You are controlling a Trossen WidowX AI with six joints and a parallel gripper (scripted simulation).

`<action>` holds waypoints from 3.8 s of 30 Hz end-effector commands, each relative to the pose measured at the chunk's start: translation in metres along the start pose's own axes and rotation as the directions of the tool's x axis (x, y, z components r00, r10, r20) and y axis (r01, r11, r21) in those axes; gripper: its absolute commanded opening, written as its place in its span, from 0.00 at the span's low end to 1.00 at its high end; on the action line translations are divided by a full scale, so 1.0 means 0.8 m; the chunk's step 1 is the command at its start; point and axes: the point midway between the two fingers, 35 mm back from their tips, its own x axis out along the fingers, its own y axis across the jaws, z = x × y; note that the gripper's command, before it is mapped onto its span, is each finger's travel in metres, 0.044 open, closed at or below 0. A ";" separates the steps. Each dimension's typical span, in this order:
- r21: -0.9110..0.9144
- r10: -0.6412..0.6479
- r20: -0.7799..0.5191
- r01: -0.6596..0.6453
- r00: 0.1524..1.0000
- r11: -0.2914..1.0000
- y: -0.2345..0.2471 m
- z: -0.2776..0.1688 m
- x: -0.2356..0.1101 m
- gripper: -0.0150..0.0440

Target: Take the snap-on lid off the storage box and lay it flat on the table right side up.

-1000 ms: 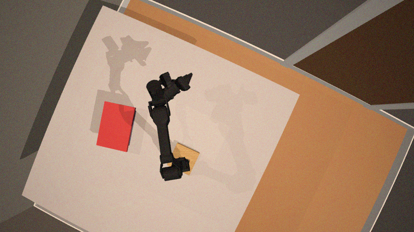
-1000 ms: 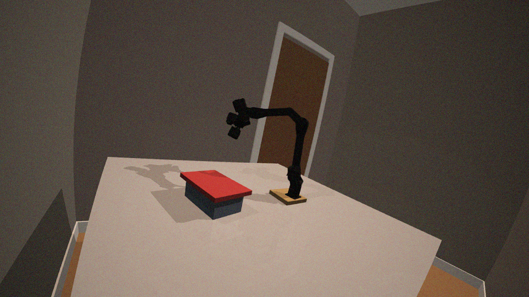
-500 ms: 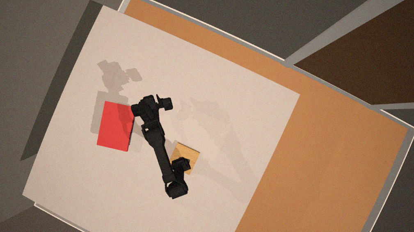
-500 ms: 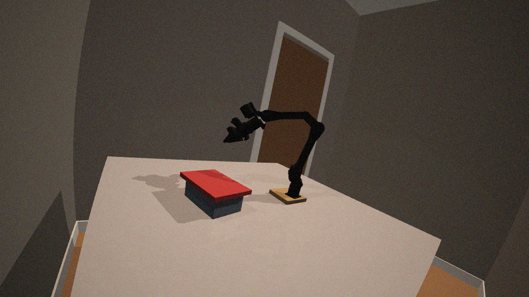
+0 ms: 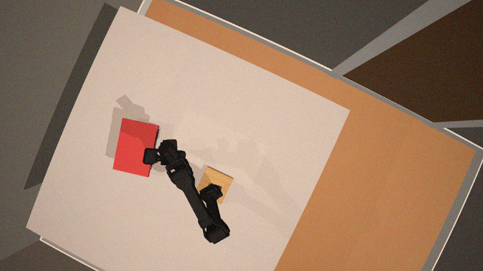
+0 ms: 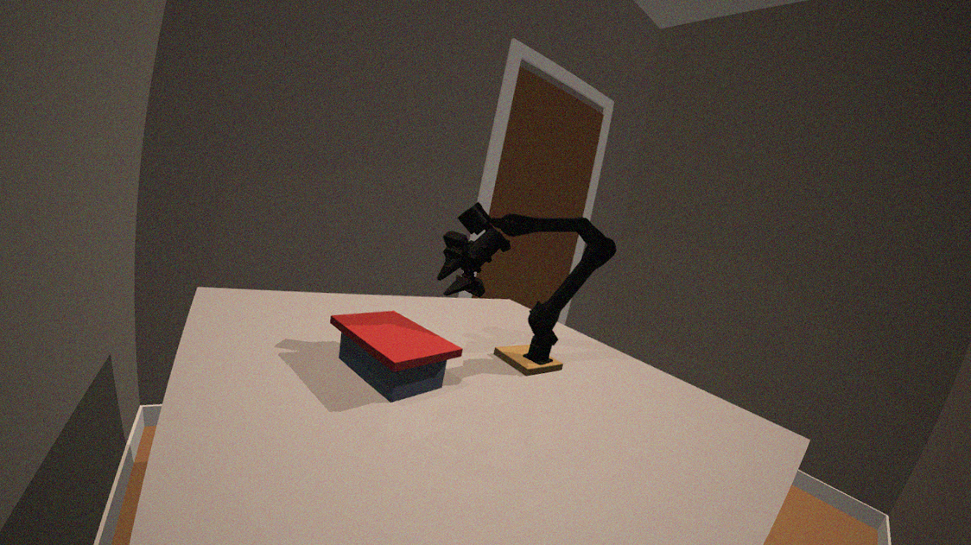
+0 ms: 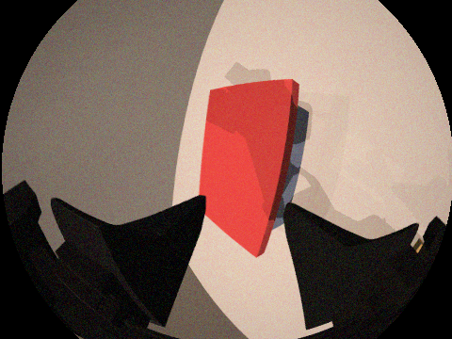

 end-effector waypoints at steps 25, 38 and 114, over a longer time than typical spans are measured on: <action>0.035 0.019 -0.032 -0.018 0.999 0.999 -0.057 -0.014 0.060 0.65; 0.034 0.019 -0.033 -0.018 0.999 0.999 -0.056 -0.013 0.087 0.65; 0.032 0.027 -0.034 -0.026 0.999 0.999 -0.049 -0.019 0.130 0.25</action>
